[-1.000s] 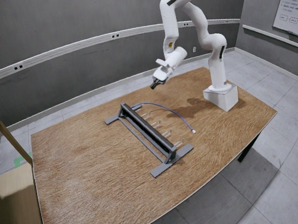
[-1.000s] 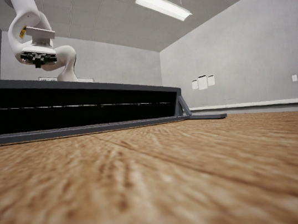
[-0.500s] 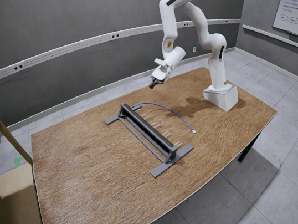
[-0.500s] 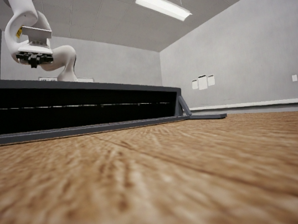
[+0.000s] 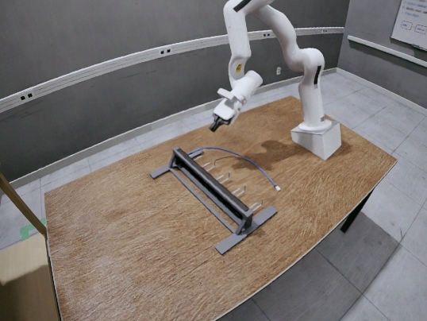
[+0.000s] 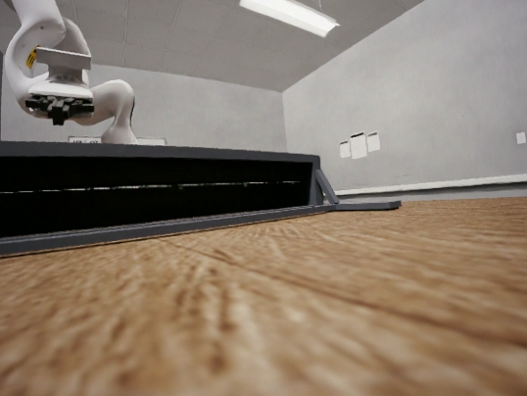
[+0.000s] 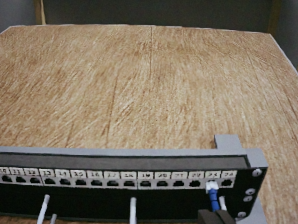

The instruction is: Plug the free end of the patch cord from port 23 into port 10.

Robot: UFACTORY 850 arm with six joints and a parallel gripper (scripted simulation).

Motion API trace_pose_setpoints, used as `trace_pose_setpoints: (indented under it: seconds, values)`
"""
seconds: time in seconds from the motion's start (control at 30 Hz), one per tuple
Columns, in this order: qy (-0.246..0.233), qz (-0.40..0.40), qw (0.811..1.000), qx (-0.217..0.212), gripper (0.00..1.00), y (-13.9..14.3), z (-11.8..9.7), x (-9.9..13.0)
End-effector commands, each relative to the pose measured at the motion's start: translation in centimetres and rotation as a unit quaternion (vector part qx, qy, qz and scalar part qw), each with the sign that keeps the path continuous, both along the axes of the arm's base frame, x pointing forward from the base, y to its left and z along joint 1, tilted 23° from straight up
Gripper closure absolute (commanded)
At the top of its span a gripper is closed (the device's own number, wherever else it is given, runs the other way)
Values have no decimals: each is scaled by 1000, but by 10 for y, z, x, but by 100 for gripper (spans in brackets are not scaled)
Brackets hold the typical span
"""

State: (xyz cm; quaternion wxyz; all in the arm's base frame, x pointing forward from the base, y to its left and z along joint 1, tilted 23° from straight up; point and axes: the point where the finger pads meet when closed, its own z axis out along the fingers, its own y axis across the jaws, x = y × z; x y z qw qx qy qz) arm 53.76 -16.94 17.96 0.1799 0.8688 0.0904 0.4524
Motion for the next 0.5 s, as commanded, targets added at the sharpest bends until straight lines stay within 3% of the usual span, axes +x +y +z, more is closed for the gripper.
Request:
trace_pose_setpoints:
  seconds: [0.0, 0.47]
  values:
    - [-1, 0, 1000, 0, 100, -3, -5, 10]
    - [-1, 0, 1000, 0, 100, -4, -8, 15]
